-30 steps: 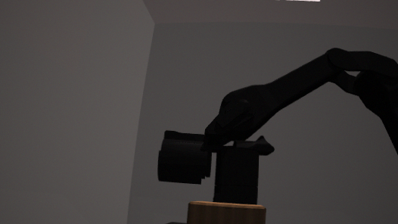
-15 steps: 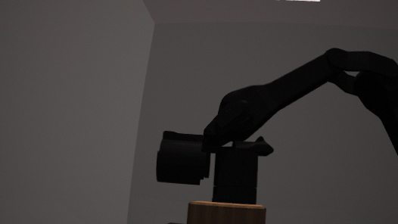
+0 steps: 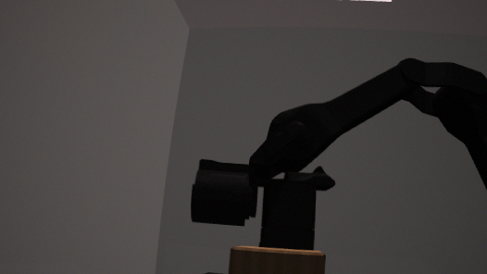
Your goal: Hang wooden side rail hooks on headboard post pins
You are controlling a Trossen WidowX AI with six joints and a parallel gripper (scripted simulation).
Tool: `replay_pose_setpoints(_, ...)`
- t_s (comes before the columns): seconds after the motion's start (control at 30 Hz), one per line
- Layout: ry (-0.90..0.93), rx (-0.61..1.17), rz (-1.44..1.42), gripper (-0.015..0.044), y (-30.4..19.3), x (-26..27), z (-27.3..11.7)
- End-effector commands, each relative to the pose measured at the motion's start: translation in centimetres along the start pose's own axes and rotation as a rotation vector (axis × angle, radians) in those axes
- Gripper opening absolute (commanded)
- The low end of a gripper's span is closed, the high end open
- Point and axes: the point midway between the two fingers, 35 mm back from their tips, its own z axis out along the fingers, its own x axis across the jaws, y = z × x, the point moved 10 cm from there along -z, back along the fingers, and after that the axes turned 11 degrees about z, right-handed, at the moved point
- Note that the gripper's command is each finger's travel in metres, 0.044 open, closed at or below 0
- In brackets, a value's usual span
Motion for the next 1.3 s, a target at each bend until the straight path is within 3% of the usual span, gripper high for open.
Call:
replay_pose_setpoints(0.0,0.009,0.005,0.002,0.0,-0.15,0.07,-0.36)
replay_pose_setpoints(1.27,0.009,0.005,0.002,0.0,-0.53,-0.19,-0.1)
